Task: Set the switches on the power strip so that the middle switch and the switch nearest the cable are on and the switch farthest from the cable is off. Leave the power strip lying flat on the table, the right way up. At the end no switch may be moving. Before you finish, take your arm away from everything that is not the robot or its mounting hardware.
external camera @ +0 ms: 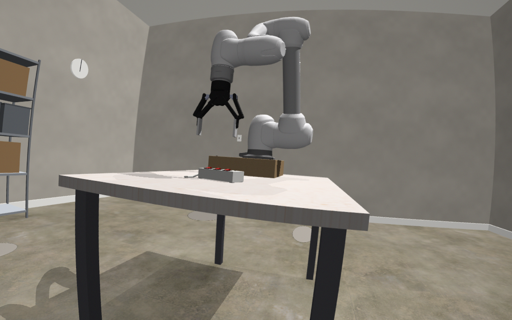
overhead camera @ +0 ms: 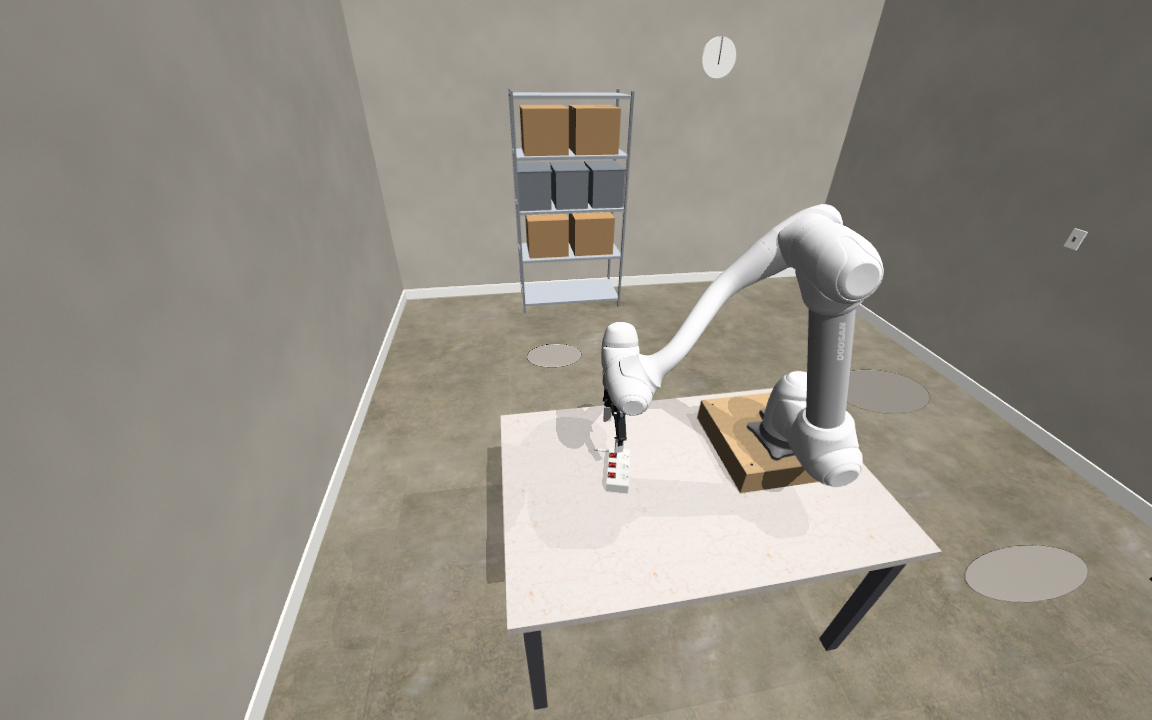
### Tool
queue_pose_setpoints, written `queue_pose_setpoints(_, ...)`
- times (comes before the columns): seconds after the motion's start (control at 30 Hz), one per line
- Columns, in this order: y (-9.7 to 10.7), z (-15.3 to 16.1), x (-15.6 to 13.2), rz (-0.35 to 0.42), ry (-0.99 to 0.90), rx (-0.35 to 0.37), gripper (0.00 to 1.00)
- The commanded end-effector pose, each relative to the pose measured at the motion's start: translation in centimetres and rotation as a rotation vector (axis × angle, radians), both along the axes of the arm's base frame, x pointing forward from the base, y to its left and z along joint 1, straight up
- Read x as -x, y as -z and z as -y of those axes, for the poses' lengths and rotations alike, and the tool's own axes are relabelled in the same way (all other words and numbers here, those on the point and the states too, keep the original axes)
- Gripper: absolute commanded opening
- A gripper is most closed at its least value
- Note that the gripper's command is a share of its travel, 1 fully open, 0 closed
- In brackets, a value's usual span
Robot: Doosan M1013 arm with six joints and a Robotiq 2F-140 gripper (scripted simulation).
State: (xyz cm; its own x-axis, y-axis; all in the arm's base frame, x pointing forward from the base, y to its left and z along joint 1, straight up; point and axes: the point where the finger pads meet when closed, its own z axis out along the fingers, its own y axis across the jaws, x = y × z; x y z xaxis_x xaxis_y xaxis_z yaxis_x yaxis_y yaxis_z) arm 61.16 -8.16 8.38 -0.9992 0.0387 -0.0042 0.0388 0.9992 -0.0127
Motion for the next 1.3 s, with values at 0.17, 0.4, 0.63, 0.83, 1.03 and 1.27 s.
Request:
queue_pose_setpoints(0.17,1.6,0.9,0.8,-0.004,-0.384,-0.001,1.00)
queue_pose_setpoints(0.4,4.1,2.2,2.1,-0.016,-0.730,0.015,1.00)
queue_pose_setpoints(0.63,4.9,2.6,2.5,-0.022,-1.072,0.018,1.00)
queue_pose_setpoints(0.83,4.9,2.6,2.5,-0.011,-1.252,-0.001,0.00)
queue_pose_setpoints(1.03,4.9,2.6,2.5,-0.011,-1.252,-0.001,0.00)
queue_pose_setpoints(1.27,4.9,2.6,2.5,-0.011,-1.252,-0.001,0.00)
